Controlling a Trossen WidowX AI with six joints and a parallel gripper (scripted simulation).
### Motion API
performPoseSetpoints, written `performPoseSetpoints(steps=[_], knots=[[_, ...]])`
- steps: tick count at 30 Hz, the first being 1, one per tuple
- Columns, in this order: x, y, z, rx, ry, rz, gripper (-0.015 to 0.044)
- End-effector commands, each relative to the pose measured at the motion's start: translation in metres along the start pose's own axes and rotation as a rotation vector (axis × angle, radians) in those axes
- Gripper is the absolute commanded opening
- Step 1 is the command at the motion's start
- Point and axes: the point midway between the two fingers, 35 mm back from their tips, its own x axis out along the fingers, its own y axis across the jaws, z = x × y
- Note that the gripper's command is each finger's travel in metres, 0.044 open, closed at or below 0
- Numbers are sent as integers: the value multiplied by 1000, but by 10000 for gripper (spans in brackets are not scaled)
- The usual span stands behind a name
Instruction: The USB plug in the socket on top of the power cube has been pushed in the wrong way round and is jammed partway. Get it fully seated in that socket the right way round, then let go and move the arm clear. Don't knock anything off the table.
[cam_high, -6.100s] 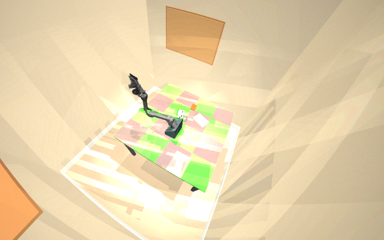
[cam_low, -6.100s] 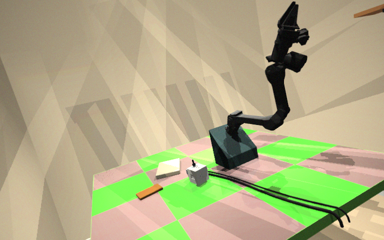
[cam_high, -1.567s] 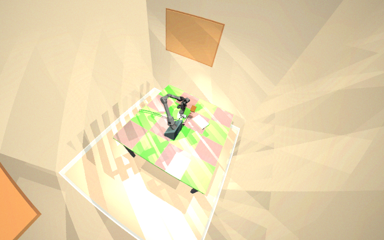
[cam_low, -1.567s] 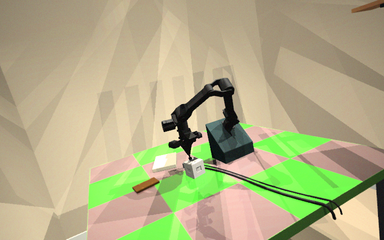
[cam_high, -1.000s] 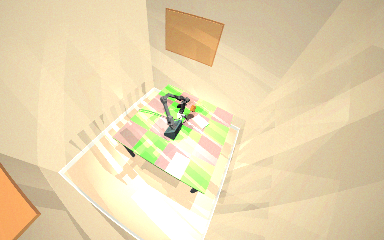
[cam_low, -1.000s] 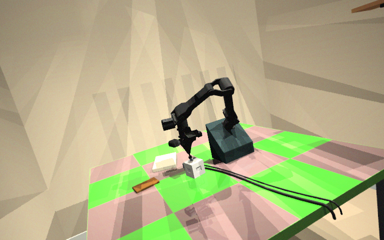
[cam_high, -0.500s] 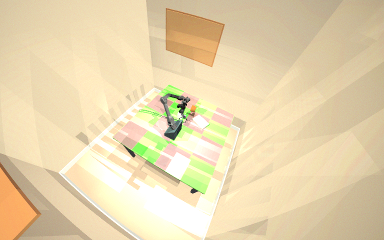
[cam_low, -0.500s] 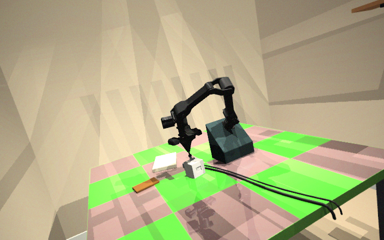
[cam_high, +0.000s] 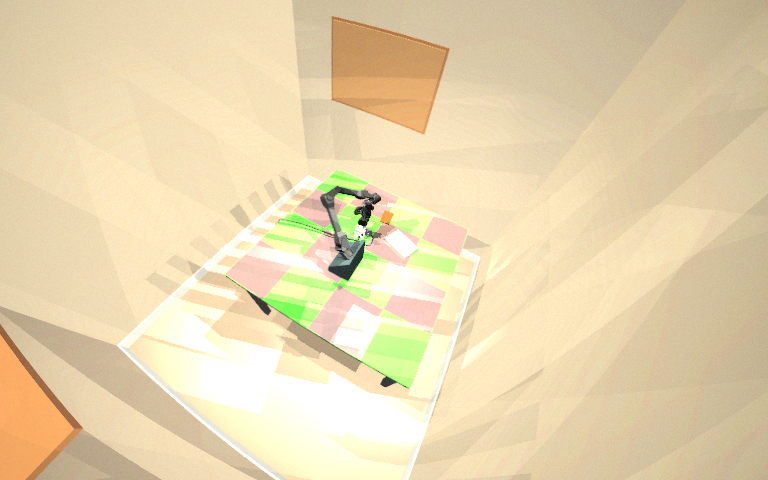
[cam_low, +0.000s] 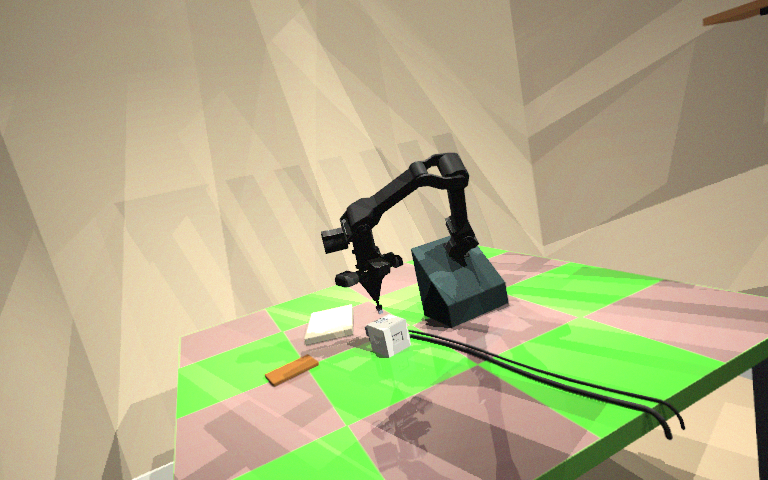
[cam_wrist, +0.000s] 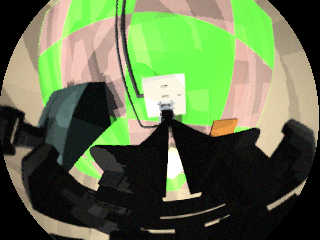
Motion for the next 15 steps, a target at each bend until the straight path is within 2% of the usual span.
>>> performPoseSetpoints(steps=[1,7,15], knots=[[-4,-2,-1,-8,7,-3,0],[-2,-1,0,39,2,-1,0],[-1,0,0,249,0,-1,0]])
